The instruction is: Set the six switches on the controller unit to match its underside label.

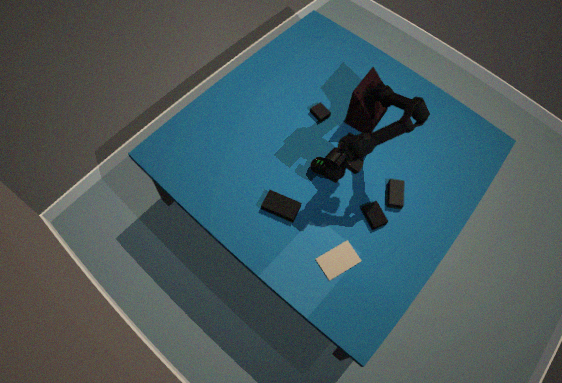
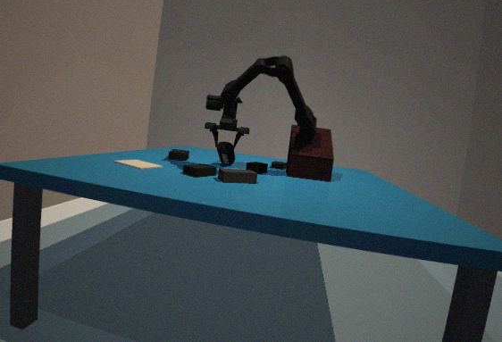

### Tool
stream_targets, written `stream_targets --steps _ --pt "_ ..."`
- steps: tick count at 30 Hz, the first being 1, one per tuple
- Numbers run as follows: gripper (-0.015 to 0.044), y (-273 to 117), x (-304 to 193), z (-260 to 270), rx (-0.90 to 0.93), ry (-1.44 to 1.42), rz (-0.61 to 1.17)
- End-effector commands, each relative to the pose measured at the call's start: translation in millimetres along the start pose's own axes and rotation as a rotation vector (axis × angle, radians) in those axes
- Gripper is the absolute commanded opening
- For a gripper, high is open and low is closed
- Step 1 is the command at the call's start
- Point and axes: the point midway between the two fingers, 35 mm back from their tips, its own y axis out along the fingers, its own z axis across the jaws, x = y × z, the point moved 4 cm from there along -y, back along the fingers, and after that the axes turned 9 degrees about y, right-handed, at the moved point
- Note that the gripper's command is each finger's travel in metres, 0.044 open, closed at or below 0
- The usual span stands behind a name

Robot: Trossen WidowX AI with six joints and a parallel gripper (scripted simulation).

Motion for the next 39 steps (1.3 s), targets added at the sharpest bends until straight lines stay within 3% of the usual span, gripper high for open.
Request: stream_targets --steps 1,39 --pt "0.0338 4 -4 2 0.003 0.015 0.021" --pt "0.0337 28 12 4 0.003 0.015 0.019"
